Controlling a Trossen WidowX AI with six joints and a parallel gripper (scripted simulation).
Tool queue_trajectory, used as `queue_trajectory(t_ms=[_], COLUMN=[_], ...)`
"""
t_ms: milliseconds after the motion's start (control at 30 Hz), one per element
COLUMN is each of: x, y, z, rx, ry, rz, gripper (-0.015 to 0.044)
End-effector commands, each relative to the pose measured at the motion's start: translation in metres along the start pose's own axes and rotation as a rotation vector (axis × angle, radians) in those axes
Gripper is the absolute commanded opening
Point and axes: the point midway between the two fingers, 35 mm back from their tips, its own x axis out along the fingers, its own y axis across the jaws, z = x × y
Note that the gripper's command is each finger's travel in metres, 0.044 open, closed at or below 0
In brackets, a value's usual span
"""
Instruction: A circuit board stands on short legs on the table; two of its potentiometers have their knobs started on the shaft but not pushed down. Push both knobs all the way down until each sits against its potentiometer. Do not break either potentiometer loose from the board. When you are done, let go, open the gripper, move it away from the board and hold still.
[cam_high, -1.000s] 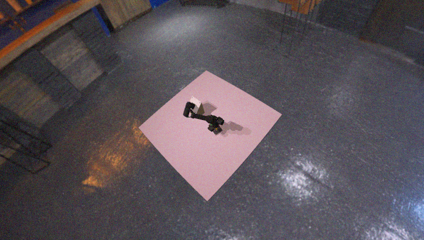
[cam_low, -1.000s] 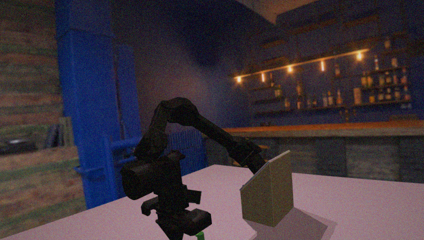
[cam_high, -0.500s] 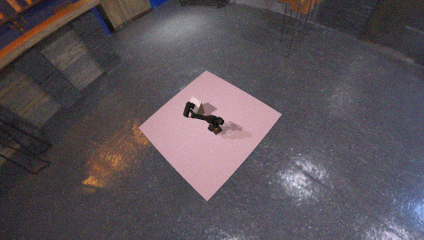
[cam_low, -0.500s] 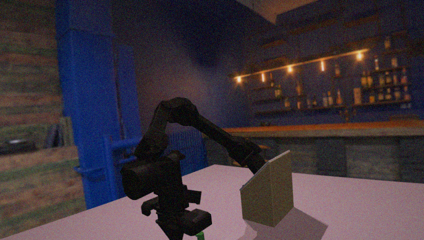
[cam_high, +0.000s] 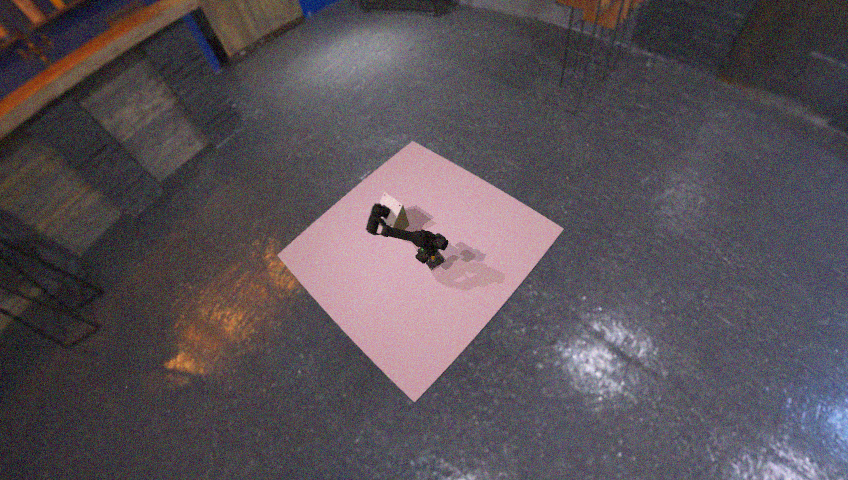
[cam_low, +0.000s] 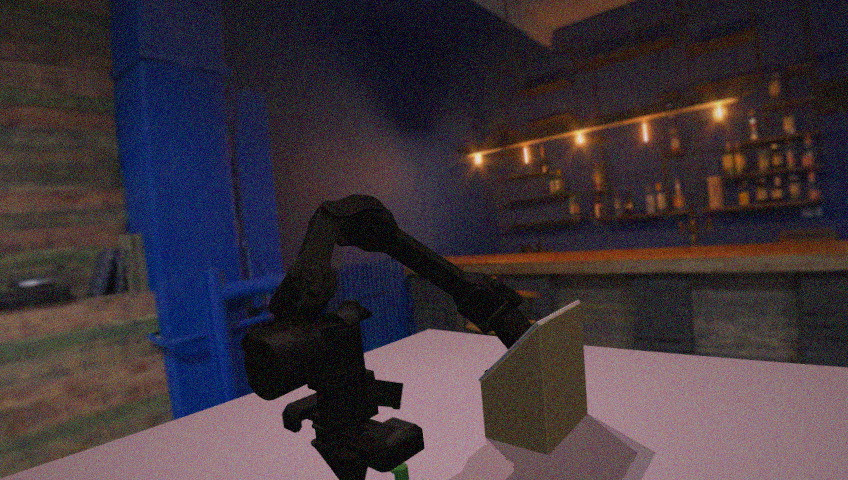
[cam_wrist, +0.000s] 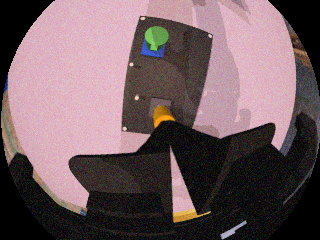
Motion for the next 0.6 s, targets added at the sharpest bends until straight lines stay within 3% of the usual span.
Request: queue_trajectory(t_ms=[0,567], x=[0.008,0.01], y=[0.0022,0.0022], z=[-0.001,-0.001], rx=[0.01,0.01], ry=[-0.005,-0.005], rz=[0.003,0.003], gripper=[0.0,0.0])
